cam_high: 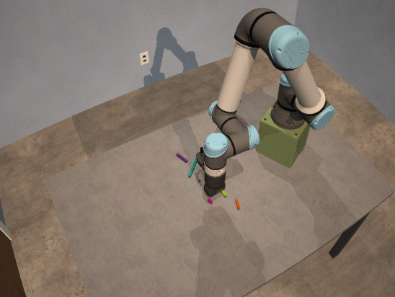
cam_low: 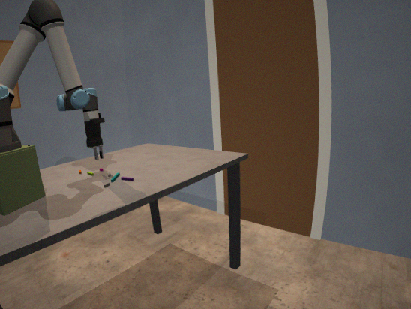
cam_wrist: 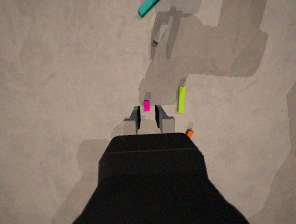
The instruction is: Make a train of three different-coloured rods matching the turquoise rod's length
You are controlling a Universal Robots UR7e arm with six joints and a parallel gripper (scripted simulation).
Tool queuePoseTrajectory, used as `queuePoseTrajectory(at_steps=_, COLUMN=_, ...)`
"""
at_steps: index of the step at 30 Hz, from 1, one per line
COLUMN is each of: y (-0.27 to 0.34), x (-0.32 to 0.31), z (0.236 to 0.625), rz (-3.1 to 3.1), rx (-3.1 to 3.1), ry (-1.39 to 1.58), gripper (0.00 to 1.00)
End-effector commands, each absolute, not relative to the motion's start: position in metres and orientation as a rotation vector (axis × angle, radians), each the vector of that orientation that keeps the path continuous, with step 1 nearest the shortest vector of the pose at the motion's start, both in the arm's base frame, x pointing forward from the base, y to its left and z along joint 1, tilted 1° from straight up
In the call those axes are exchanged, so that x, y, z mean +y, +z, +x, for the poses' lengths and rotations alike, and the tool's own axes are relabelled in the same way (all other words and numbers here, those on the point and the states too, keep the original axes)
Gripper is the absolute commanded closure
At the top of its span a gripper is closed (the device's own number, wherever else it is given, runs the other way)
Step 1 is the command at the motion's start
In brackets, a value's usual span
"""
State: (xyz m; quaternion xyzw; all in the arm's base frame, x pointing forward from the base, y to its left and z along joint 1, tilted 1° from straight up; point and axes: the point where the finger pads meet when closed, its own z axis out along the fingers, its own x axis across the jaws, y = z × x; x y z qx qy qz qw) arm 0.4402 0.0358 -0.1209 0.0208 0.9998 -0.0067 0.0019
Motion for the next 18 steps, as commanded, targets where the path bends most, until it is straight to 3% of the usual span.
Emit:
queuePoseTrajectory(at_steps=1, y=-0.126, x=0.036, z=0.441, rz=0.065, rx=3.136, ry=-0.021, gripper=0.46)
queuePoseTrajectory(at_steps=18, y=-0.149, x=0.036, z=0.441, rz=0.065, rx=3.136, ry=-0.021, gripper=0.46)
